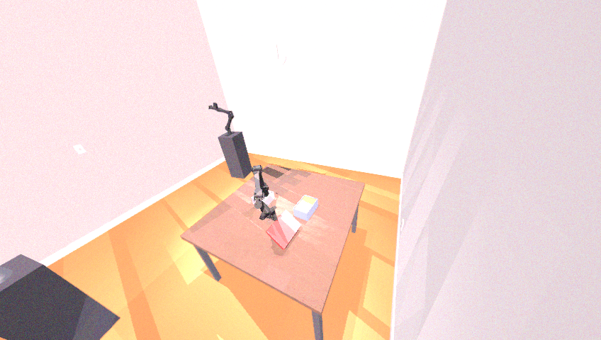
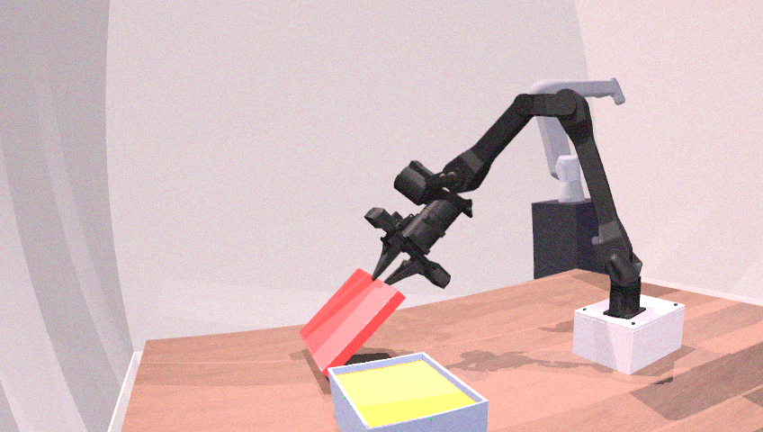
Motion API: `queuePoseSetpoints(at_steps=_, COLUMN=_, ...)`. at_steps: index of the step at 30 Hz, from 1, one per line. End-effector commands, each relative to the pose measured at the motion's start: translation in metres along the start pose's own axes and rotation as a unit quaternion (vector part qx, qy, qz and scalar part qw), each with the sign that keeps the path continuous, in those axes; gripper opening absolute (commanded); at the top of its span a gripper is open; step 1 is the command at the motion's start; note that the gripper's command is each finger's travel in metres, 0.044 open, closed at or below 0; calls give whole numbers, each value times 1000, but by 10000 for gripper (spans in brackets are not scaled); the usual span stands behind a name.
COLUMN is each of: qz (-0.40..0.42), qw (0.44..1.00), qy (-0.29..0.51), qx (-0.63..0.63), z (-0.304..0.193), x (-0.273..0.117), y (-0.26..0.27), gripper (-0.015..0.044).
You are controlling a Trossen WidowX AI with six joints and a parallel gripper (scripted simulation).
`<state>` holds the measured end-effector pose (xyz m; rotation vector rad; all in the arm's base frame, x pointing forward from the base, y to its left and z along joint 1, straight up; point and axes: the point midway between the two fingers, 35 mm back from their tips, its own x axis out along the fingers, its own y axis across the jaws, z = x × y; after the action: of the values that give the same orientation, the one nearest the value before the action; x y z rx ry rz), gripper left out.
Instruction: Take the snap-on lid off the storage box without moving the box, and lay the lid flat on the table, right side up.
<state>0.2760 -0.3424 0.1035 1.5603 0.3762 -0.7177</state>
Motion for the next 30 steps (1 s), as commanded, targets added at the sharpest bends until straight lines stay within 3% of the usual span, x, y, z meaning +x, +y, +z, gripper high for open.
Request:
queuePoseSetpoints(at_steps=1, qz=6, qw=1000, qy=2, qx=-4, z=0, x=2, y=0, gripper=0)
queuePoseSetpoints(at_steps=30, qz=6, qw=1000, qy=2, qx=-4, z=0, x=17, y=-18, gripper=0)
